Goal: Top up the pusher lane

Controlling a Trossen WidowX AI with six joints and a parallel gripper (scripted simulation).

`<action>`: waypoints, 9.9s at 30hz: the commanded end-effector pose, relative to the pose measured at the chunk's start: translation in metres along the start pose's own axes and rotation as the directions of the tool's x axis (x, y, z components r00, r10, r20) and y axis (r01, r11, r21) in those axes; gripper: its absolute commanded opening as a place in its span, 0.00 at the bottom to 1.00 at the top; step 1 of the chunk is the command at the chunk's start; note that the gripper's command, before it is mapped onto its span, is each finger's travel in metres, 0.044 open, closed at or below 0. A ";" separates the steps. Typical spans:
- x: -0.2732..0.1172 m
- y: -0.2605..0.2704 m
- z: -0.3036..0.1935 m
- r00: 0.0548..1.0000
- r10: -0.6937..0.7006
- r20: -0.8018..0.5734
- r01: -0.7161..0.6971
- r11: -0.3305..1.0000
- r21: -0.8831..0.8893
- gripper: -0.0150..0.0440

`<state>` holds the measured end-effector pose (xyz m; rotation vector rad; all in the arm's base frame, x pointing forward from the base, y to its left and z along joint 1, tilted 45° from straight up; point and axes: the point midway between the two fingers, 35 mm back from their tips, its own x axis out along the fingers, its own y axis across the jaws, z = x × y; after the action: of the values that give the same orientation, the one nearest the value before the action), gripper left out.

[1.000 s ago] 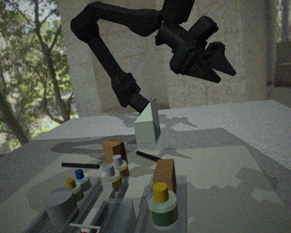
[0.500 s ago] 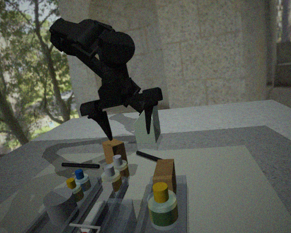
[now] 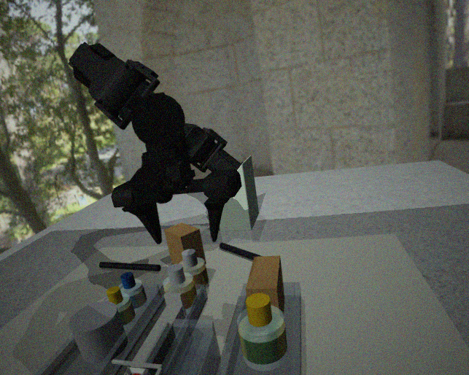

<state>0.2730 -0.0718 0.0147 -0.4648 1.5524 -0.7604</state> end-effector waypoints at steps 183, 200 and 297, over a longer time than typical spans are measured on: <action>0.029 -0.002 0.042 1.000 -0.009 -0.003 0.009 1.000 -0.018 0.25; 0.028 -0.003 0.049 1.000 -0.009 -0.003 0.009 1.000 -0.018 0.25; 0.026 -0.003 0.066 1.000 -0.009 -0.002 0.009 1.000 -0.017 0.25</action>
<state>0.3256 -0.1041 -0.0046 -0.4831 1.5938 -0.7508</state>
